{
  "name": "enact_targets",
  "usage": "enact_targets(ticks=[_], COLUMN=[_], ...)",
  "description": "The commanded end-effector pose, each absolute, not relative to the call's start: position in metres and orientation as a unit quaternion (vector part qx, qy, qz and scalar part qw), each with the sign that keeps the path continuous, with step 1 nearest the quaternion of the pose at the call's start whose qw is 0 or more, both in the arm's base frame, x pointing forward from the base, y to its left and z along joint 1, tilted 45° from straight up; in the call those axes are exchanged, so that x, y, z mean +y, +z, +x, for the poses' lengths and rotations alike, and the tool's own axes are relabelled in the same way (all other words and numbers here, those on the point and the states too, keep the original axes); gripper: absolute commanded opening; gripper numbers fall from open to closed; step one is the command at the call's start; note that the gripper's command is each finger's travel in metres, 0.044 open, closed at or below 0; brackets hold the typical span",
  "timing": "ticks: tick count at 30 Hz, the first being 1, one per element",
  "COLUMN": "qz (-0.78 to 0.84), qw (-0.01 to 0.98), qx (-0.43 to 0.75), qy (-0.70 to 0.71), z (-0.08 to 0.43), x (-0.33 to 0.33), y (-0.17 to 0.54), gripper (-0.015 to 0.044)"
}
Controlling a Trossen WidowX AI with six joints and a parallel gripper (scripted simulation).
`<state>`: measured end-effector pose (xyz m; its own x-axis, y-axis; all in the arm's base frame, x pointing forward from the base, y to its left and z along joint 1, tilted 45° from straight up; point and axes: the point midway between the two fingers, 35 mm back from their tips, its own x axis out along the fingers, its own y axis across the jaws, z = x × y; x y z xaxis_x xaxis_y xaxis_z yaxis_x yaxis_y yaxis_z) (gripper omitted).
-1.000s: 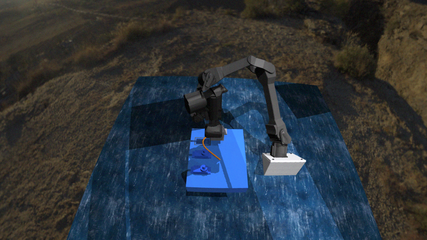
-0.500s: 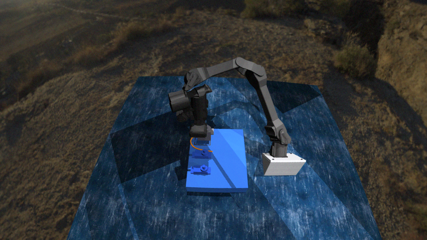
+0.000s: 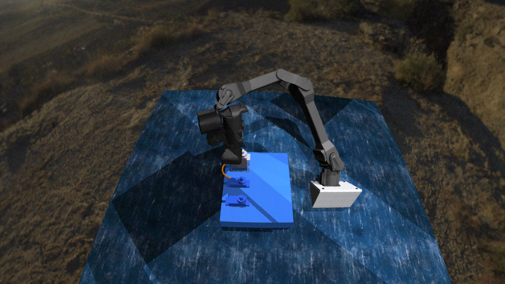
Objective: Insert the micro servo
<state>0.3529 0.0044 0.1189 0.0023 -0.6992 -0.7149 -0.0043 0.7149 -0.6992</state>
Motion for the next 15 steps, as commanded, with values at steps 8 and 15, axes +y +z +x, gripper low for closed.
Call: enact_targets(ticks=[8,15], qz=[-0.273,-0.273], qw=[0.655,0.655], qx=[0.654,0.654], qy=[-0.264,-0.264], z=[0.3531,0.3531], x=[0.0001,-0.0015], y=[0.1141,0.1125], gripper=[0.0000,0.0000])
